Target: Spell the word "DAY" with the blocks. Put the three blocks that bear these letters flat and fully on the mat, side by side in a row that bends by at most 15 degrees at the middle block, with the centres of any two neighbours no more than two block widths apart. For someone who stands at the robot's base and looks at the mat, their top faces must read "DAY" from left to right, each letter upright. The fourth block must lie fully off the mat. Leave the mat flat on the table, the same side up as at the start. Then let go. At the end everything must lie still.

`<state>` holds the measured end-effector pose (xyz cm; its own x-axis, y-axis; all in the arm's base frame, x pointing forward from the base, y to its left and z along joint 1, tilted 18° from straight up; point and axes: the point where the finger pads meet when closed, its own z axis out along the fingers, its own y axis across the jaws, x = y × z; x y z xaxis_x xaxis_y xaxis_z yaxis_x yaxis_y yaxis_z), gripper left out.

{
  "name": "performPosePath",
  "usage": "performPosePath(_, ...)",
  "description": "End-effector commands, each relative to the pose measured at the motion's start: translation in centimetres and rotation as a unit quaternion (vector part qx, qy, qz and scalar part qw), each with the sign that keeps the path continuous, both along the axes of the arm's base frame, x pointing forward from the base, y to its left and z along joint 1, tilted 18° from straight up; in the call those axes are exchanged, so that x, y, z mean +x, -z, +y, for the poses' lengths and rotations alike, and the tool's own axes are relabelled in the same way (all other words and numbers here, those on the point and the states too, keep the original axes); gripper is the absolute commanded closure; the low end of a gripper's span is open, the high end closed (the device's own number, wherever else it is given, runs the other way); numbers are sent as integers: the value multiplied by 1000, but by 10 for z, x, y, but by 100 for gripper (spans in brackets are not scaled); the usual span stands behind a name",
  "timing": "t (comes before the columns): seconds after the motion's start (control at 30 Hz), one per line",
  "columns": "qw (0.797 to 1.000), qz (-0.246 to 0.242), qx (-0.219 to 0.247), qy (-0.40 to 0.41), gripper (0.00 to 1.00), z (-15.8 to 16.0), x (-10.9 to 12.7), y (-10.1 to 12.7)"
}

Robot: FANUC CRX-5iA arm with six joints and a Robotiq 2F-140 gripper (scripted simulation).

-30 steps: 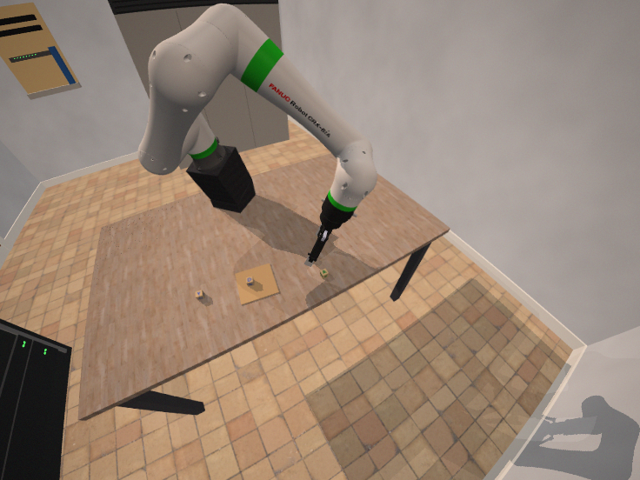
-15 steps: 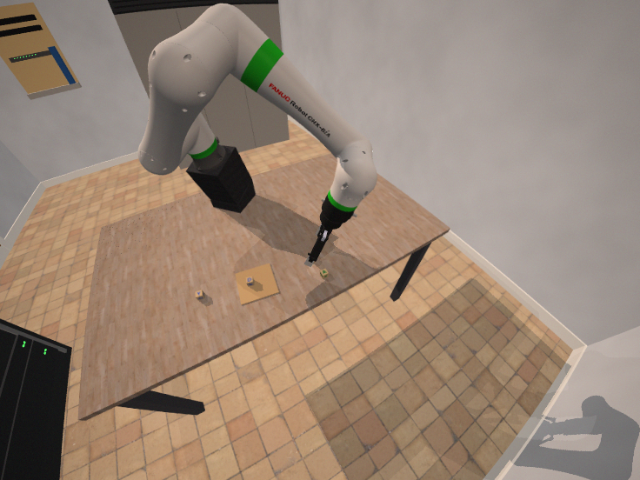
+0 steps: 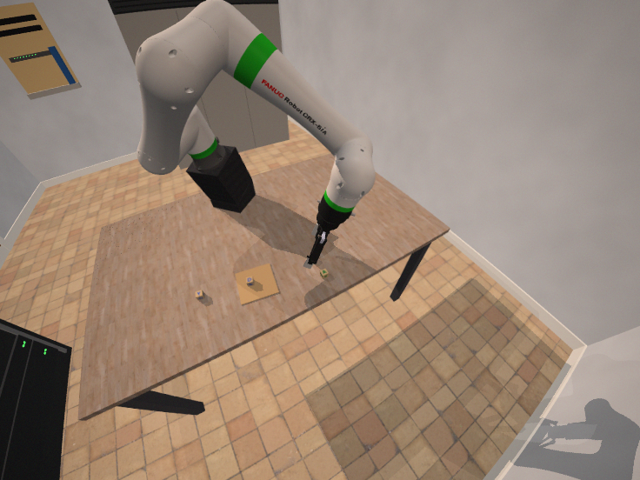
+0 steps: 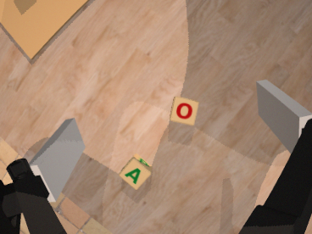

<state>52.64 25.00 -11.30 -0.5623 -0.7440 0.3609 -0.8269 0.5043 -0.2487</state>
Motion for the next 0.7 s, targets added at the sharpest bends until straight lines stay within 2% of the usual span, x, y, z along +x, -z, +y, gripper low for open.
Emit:
performPosePath(0.0,999,21,8,-32,0,-7,5,-15)
performPosePath(0.07,998,36,13,-56,0,-13,9,-26)
performPosePath(0.13,998,36,13,-56,0,-13,9,-26)
performPosePath(0.3,988,78,32,-131,0,-32,18,-60)
performPosePath(0.37,987,79,33,-133,0,-32,18,-61)
performPosePath(0.53,970,115,52,-207,0,-52,25,-93)
performPosePath(0.67,962,127,60,-236,0,-59,27,-106)
